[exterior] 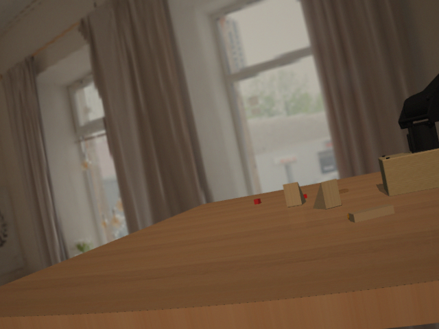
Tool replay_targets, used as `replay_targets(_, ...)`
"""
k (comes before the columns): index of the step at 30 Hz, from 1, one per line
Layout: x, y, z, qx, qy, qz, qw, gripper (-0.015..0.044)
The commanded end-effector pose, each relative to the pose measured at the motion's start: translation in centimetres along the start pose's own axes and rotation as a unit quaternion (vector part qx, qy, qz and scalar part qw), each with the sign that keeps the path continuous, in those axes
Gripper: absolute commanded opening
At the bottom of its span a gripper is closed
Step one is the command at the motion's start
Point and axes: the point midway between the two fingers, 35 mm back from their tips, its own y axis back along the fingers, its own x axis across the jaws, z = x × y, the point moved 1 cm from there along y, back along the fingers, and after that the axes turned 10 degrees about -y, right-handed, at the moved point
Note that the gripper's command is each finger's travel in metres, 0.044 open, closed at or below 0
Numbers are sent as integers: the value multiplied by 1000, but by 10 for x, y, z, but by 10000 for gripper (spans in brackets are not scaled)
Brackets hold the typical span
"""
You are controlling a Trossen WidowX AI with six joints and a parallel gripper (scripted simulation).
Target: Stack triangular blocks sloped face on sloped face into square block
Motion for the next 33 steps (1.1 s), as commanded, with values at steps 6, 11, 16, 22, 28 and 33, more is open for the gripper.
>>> replay_targets(6, -27, 53, 25, -62, -41, -45, 996, 440)
replay_targets(11, -58, 116, 42, -132, -46, -82, 987, 440)
replay_targets(16, -87, 198, 54, -217, -49, -125, 967, 440)
replay_targets(22, -110, 300, 54, -316, -50, -171, 932, 440)
replay_targets(28, -119, 402, 39, -412, -47, -209, 886, 440)
replay_targets(33, -115, 483, 13, -486, -30, -239, 840, 440)
